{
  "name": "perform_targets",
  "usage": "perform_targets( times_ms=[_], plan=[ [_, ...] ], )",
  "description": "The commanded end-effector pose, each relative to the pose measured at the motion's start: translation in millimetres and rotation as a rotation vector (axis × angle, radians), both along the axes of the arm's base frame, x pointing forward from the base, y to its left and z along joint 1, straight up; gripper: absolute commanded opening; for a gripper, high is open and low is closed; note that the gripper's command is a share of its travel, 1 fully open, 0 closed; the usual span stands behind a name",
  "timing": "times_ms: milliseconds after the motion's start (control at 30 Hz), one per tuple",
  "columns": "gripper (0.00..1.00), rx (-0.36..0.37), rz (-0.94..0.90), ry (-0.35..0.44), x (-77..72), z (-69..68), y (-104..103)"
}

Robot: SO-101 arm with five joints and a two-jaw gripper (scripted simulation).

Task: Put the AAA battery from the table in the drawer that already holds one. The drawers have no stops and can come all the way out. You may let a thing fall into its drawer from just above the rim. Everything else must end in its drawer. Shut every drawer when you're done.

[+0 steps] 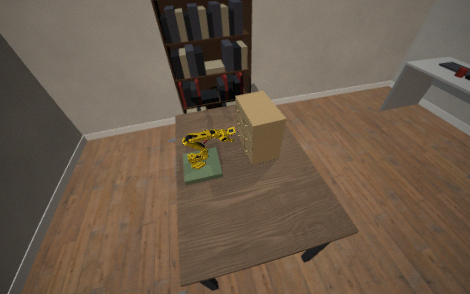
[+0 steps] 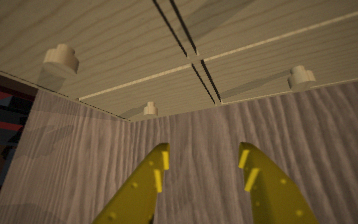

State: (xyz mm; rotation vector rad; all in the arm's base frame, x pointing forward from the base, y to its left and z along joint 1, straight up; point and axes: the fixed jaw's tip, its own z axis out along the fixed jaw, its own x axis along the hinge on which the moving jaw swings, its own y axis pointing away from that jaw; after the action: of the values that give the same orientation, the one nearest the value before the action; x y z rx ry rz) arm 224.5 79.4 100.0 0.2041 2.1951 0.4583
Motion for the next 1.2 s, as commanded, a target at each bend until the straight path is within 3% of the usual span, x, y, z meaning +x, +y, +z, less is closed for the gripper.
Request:
perform_targets(
  times_ms=[0,400,467,800,1167],
  plan=[
    [0.21,0.061,0.014,-0.018,2.2,-4.6,12.5],
    [0.21,0.28,0.07,-0.041,-5.1,-9.9,52.7],
    [0.21,0.28,0.07,-0.041,-5.1,-9.9,52.7],
    [0.21,0.465,0.127,-0.026,-20.8,-12.4,81.3],
    [0.21,0.465,0.127,-0.026,-20.8,-12.4,81.3]
  ],
)
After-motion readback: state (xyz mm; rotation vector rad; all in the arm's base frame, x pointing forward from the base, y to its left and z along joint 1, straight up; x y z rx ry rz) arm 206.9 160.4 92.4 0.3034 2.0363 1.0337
